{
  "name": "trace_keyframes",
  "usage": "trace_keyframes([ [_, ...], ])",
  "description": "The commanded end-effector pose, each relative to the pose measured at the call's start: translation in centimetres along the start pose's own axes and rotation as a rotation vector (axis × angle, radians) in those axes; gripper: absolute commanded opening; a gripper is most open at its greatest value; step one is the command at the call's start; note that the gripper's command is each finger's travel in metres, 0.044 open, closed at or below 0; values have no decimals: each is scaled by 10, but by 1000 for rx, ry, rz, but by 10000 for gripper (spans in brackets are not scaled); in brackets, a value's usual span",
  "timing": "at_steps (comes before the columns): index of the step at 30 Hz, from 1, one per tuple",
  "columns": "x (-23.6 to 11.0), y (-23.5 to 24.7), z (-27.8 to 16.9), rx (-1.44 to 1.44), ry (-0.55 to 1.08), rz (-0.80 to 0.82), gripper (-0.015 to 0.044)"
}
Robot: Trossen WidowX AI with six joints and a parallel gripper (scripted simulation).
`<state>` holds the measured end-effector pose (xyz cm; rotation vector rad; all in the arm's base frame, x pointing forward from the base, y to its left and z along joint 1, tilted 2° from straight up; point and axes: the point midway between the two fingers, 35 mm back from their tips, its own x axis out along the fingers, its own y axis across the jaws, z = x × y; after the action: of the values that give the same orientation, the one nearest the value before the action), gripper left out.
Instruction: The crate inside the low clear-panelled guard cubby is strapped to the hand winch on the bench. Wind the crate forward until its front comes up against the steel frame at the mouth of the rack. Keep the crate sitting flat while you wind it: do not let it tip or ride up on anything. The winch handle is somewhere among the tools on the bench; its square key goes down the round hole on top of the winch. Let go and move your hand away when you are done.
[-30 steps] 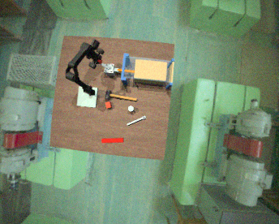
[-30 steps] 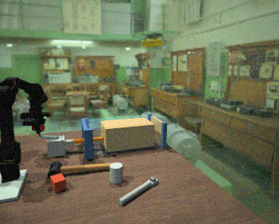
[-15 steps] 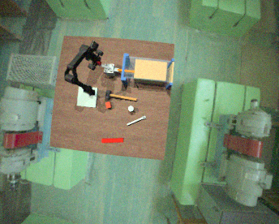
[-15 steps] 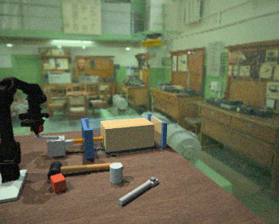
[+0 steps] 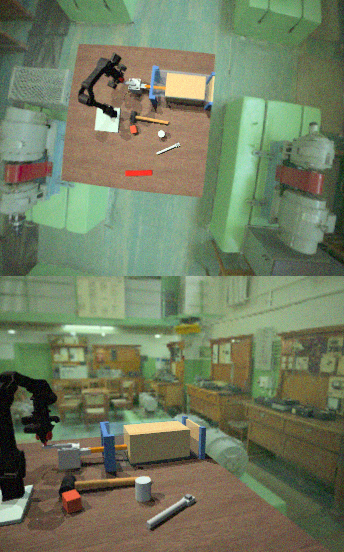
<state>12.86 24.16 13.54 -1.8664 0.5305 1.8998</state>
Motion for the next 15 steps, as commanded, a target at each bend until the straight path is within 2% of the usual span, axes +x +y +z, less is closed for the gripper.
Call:
trace_keyframes([
  [1,3,11,-4,2,8,30,0],
  [15,2,38,-23,2,9,32,0],
])
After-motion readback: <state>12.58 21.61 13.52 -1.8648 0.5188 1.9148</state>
